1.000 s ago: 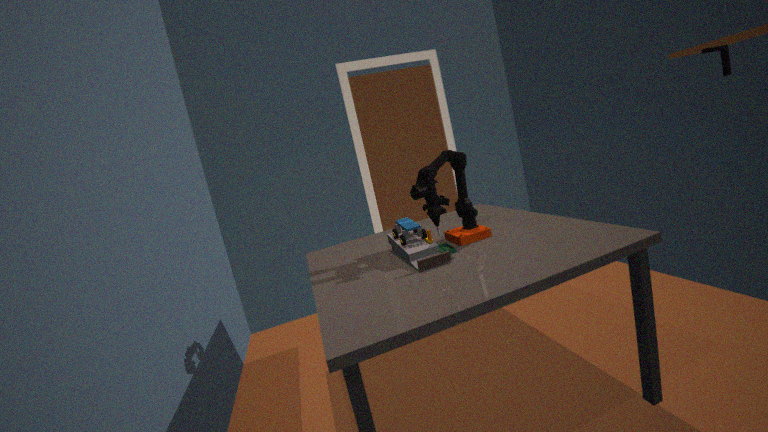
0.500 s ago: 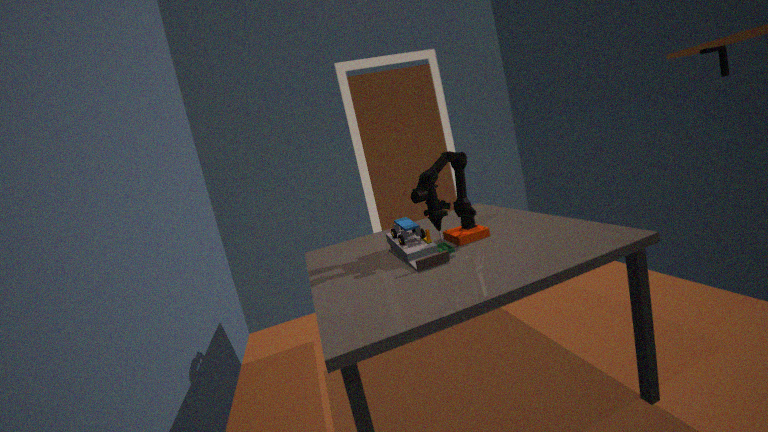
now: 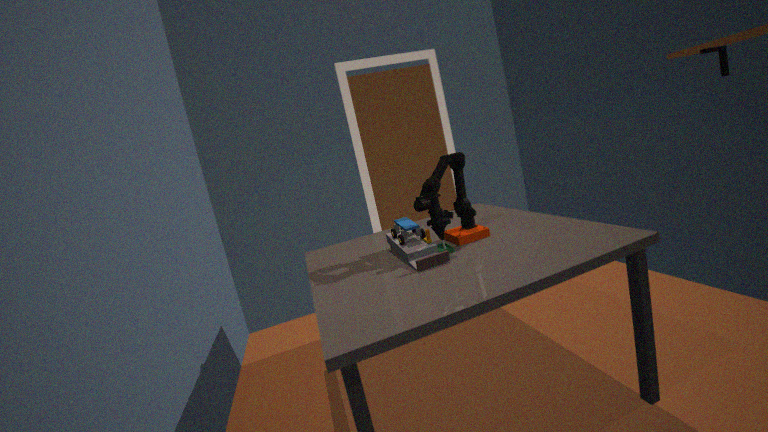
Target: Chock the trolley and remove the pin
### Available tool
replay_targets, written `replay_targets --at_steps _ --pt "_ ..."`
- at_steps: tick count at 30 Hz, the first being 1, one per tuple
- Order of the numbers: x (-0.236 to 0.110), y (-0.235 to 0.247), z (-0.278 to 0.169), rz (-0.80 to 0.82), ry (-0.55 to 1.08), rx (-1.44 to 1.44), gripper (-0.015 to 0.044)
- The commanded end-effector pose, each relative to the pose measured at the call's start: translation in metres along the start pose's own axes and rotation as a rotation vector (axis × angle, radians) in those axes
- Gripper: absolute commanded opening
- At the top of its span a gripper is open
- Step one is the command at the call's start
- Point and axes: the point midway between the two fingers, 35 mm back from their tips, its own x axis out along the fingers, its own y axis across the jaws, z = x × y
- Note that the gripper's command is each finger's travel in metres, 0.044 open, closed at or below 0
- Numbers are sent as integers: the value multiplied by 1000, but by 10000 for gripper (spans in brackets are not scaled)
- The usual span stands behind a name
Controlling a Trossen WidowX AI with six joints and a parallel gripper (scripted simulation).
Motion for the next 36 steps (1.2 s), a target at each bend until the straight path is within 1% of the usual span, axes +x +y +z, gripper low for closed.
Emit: replay_targets --at_steps 1,3,10,11,36 --pt "10 -4 1 -4 -4 5 0" --pt "10 -4 1 -4 -4 5 0" --pt "10 0 1 -4 -4 5 184" --pt "10 1 1 -3 -4 5 190" --pt "15 22 0 -1 -4 5 190"
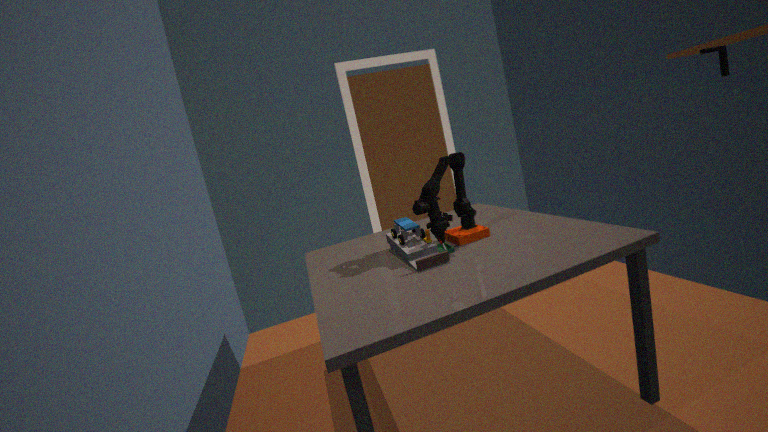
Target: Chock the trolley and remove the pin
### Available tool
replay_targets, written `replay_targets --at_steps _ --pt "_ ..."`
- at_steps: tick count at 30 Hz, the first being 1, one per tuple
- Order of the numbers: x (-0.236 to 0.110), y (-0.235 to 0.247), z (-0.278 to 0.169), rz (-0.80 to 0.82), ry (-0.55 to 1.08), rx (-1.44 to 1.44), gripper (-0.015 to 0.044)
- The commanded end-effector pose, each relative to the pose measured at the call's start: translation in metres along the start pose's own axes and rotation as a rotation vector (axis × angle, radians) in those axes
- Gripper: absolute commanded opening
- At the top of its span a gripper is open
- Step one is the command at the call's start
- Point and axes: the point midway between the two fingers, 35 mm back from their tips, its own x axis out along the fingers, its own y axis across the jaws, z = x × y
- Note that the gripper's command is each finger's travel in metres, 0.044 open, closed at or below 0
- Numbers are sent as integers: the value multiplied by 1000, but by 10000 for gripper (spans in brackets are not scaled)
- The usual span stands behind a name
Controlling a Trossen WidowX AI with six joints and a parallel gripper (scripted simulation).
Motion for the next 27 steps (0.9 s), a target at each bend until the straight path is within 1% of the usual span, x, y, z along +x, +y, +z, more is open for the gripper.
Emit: replay_targets --at_steps 1,27 --pt "1 3 0 -4 0 -5 190" --pt "10 22 0 -2 0 -5 190"
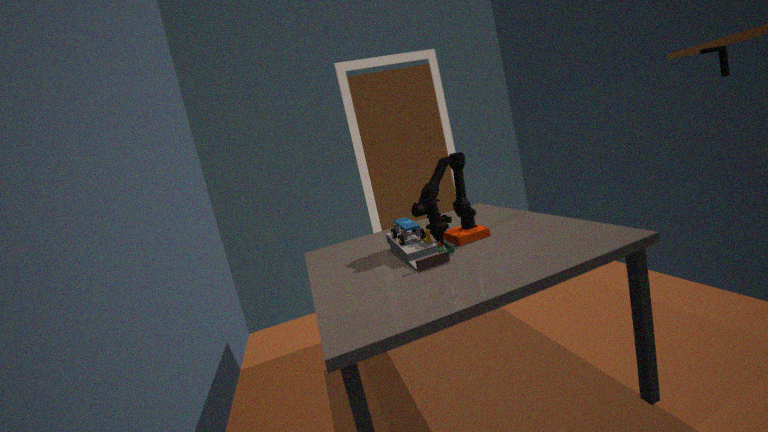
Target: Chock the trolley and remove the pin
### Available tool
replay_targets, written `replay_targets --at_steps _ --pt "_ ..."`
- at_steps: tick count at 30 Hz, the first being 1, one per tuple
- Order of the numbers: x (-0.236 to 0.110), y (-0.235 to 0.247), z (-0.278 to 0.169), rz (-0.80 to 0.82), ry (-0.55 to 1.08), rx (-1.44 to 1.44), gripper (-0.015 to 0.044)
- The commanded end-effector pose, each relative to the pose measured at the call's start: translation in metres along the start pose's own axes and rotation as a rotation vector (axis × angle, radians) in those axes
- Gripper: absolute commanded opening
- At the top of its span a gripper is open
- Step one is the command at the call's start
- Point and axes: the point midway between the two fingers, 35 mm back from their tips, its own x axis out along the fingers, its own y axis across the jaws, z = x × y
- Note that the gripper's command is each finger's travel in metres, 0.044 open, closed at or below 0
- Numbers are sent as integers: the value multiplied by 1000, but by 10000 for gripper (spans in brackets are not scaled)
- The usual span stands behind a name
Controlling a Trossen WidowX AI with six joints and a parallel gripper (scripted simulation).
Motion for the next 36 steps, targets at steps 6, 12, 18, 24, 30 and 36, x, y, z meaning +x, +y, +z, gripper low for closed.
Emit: replay_targets --at_steps 6,12,18,24,30,36 --pt "4 5 1 -3 -2 -5 190" --pt "4 6 0 0 1 0 243" --pt "4 6 0 0 1 0 340" --pt "-4 4 0 -1 0 -2 340" --pt "-24 2 2 -3 -2 -5 392" --pt "-40 -1 1 -3 -2 -5 440"
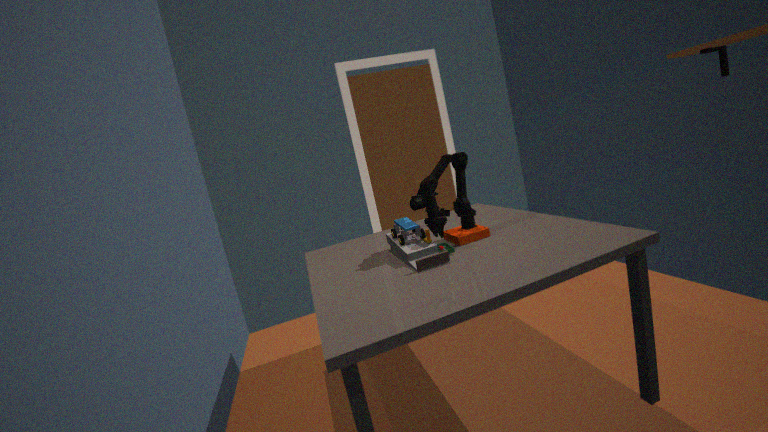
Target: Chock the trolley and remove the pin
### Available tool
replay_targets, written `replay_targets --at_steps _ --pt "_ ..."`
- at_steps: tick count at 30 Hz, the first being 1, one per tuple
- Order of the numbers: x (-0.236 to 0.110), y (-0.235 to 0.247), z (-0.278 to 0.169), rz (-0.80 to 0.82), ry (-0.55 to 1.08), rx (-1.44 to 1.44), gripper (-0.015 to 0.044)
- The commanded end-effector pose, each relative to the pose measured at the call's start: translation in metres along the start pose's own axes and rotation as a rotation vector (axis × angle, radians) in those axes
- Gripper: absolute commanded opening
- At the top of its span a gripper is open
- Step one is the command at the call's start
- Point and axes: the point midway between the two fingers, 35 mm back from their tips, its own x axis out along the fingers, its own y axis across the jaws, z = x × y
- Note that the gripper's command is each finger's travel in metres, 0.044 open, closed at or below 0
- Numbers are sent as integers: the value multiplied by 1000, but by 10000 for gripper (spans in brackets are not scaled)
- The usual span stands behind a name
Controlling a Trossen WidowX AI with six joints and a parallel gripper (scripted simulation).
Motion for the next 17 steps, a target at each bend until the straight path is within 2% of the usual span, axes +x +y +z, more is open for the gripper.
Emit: replay_targets --at_steps 1,12,17 --pt "-11 -2 0 -5 1 -6 440" --pt "-48 -9 0 -5 1 -6 440" --pt "-47 -9 -1 -1 3 -3 440"
